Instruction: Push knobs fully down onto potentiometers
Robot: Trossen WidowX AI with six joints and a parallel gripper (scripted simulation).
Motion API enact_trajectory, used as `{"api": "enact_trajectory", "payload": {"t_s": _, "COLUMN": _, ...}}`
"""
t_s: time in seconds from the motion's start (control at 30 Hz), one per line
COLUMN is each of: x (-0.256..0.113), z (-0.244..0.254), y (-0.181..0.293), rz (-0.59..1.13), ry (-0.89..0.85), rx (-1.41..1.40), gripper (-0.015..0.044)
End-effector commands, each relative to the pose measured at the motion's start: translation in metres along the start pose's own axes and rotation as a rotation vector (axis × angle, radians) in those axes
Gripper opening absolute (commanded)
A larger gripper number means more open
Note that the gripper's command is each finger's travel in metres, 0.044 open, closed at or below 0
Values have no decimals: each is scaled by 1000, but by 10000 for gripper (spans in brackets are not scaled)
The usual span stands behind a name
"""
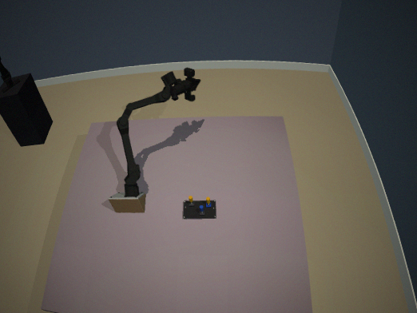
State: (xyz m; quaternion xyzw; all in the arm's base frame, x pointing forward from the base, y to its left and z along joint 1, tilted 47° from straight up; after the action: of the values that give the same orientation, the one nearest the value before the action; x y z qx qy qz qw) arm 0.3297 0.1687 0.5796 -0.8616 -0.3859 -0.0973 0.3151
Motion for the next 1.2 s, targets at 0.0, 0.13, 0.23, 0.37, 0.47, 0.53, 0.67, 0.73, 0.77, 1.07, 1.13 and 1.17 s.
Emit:
{"api": "enact_trajectory", "payload": {"t_s": 0.0, "x": 1, "z": 12, "y": 26, "rz": 65, "ry": -42, "rx": 42, "gripper": 0}}
{"api": "enact_trajectory", "payload": {"t_s": 0.13, "x": -1, "z": 23, "y": 52, "rz": 136, "ry": -79, "rx": 85, "gripper": 0}}
{"api": "enact_trajectory", "payload": {"t_s": 0.23, "x": -2, "z": 34, "y": 75, "rz": 195, "ry": -117, "rx": 136, "gripper": 0}}
{"api": "enact_trajectory", "payload": {"t_s": 0.37, "x": -5, "z": 49, "y": 105, "rz": 276, "ry": -164, "rx": 206, "gripper": 0}}
{"api": "enact_trajectory", "payload": {"t_s": 0.47, "x": -9, "z": 60, "y": 126, "rz": 331, "ry": -198, "rx": 263, "gripper": 0}}
{"api": "enact_trajectory", "payload": {"t_s": 0.53, "x": -13, "z": 67, "y": 139, "rz": 368, "ry": -219, "rx": 302, "gripper": 0}}
{"api": "enact_trajectory", "payload": {"t_s": 0.67, "x": -22, "z": 81, "y": 166, "rz": 445, "ry": -257, "rx": 381, "gripper": 0}}
{"api": "enact_trajectory", "payload": {"t_s": 0.73, "x": -27, "z": 87, "y": 179, "rz": 485, "ry": -271, "rx": 417, "gripper": 0}}
{"api": "enact_trajectory", "payload": {"t_s": 0.77, "x": -30, "z": 90, "y": 185, "rz": 505, "ry": -277, "rx": 436, "gripper": 0}}
{"api": "enact_trajectory", "payload": {"t_s": 1.07, "x": -57, "z": 113, "y": 235, "rz": 675, "ry": -323, "rx": 584, "gripper": 0}}
{"api": "enact_trajectory", "payload": {"t_s": 1.13, "x": -64, "z": 118, "y": 245, "rz": 710, "ry": -331, "rx": 616, "gripper": 0}}
{"api": "enact_trajectory", "payload": {"t_s": 1.17, "x": -68, "z": 120, "y": 249, "rz": 728, "ry": -334, "rx": 633, "gripper": 0}}
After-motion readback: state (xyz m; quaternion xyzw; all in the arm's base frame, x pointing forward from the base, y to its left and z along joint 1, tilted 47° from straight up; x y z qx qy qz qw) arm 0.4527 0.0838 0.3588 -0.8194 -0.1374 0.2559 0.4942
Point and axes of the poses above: the point midway between the two fingers, 35 mm back from their tips, its own x axis out along the fingers, its own z axis across the jaws, y = z × x, the point moved 1 cm from there along -x, back along the fingers, and after that the axes turned 5 degrees about x, right-handed, at the moved point
